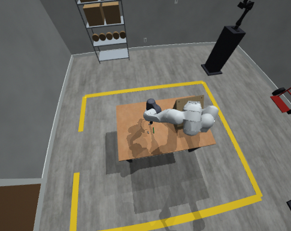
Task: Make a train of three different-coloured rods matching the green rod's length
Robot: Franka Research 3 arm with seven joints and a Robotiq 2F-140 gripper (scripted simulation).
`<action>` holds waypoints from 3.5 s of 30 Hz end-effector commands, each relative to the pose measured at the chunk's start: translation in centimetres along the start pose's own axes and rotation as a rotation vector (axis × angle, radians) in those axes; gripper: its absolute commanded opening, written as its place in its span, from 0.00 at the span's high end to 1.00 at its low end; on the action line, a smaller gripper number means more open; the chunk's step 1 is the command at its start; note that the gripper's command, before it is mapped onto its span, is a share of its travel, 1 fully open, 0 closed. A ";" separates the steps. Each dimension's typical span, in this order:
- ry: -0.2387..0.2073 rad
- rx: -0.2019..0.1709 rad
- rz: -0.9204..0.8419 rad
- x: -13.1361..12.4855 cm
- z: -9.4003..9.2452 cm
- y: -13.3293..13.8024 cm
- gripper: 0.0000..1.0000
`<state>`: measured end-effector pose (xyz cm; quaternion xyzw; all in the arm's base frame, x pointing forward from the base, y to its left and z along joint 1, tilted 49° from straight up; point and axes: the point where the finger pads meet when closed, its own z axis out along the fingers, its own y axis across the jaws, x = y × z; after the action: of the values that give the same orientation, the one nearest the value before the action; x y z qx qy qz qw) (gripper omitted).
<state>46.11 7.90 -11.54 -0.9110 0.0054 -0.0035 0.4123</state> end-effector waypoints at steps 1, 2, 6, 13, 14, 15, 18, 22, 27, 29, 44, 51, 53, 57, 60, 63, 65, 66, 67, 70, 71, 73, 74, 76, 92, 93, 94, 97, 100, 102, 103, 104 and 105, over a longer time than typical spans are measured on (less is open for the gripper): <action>-0.013 0.008 0.167 0.0 0.2 0.1 0.00; -0.013 0.009 0.183 0.0 0.2 0.2 0.00; -0.013 0.009 0.249 0.0 0.4 0.6 0.00; -0.015 0.010 0.359 0.0 0.5 1.2 0.00; -0.015 0.010 0.375 0.0 0.6 1.3 0.00; -0.015 0.010 0.391 0.1 0.6 1.4 0.00; -0.015 0.010 0.441 0.1 0.7 1.6 0.00; -0.016 0.010 0.506 0.1 0.8 2.0 0.00; -0.016 0.009 0.555 0.1 0.8 2.3 0.00; -0.017 0.009 0.615 0.1 0.9 2.6 0.00; -0.017 0.006 0.825 0.2 1.2 3.9 0.00; -0.016 0.004 0.964 0.3 1.3 4.7 0.00; -0.016 0.003 0.997 0.3 1.4 4.9 0.00; -0.015 0.002 1.061 0.3 1.4 5.3 0.00; -0.014 0.001 1.093 0.4 1.4 5.5 0.00; -0.013 -0.001 1.151 0.4 1.5 5.9 0.00; -0.012 -0.001 1.183 0.4 1.5 6.1 0.00; -0.012 -0.002 1.199 0.4 1.5 6.2 0.00; -0.012 -0.002 1.215 0.4 1.5 6.3 0.00; -0.010 -0.003 1.263 0.5 1.6 6.6 0.00; -0.010 -0.004 1.278 0.5 1.6 6.7 0.00; -0.009 -0.005 1.310 0.5 1.6 6.9 0.00; -0.009 -0.005 1.326 0.5 1.6 7.0 0.00; -0.008 -0.006 1.358 0.6 1.6 7.2 0.00; -0.005 -0.008 1.422 0.6 1.6 7.6 0.85; -0.005 -0.008 1.422 0.6 1.6 7.6 0.85; -0.005 -0.008 1.422 0.6 1.6 7.6 0.85; -0.005 -0.008 1.422 0.6 1.6 7.6 0.85; -0.005 -0.008 1.422 0.6 1.6 7.6 0.85; -0.005 -0.008 1.422 0.6 1.6 7.6 0.85; -0.005 -0.008 1.422 0.6 1.6 7.6 0.85; -0.005 -0.008 1.422 0.6 1.6 7.6 0.85; -0.005 -0.008 1.422 0.6 1.6 7.6 0.85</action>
<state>46.75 4.11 -18.25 -0.6942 0.5912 0.2646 0.3139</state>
